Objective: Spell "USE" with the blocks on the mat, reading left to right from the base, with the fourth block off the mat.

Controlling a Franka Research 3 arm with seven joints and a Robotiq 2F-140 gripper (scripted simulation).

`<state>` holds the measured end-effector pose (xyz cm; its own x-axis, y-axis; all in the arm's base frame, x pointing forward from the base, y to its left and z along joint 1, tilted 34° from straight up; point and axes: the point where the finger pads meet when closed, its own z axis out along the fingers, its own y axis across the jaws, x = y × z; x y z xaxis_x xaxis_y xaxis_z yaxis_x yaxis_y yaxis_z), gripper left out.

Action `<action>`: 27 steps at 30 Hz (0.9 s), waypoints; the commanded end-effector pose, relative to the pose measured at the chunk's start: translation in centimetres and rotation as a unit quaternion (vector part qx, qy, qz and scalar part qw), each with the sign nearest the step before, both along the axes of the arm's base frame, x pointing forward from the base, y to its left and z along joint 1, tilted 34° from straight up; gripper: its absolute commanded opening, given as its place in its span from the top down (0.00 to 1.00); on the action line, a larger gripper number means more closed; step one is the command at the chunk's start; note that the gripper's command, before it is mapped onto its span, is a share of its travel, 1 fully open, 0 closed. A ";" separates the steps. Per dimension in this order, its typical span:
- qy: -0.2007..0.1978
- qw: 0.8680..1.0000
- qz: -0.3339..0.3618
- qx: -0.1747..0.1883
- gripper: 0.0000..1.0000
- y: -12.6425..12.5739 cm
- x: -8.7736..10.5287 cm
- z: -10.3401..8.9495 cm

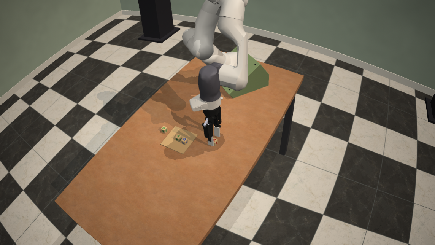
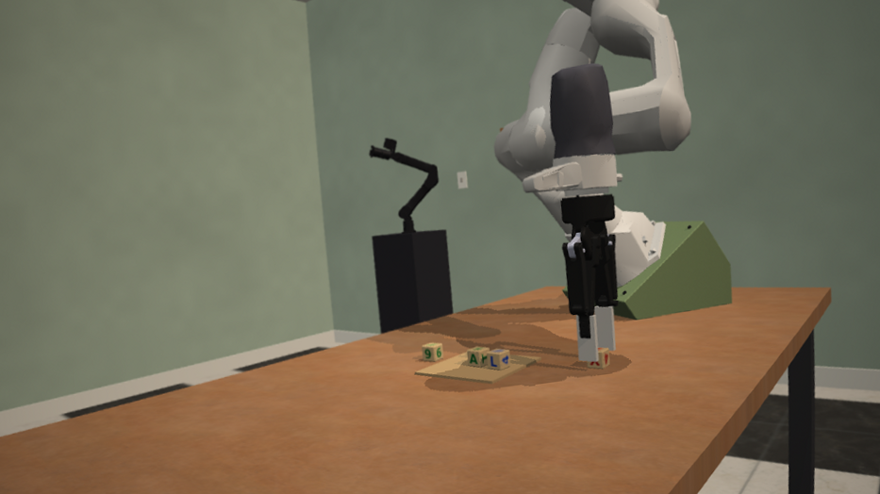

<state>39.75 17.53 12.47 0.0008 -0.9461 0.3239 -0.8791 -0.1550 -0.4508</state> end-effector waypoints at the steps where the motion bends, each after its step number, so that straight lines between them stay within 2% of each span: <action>1: -0.005 1.000 0.008 0.000 0.63 0.1 0.6 -0.2; 27: -0.005 1.000 0.008 0.000 0.63 -0.1 1.0 -0.9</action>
<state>40.69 17.28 11.58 0.0062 -0.9463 0.3234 -0.8731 -0.1628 -0.4596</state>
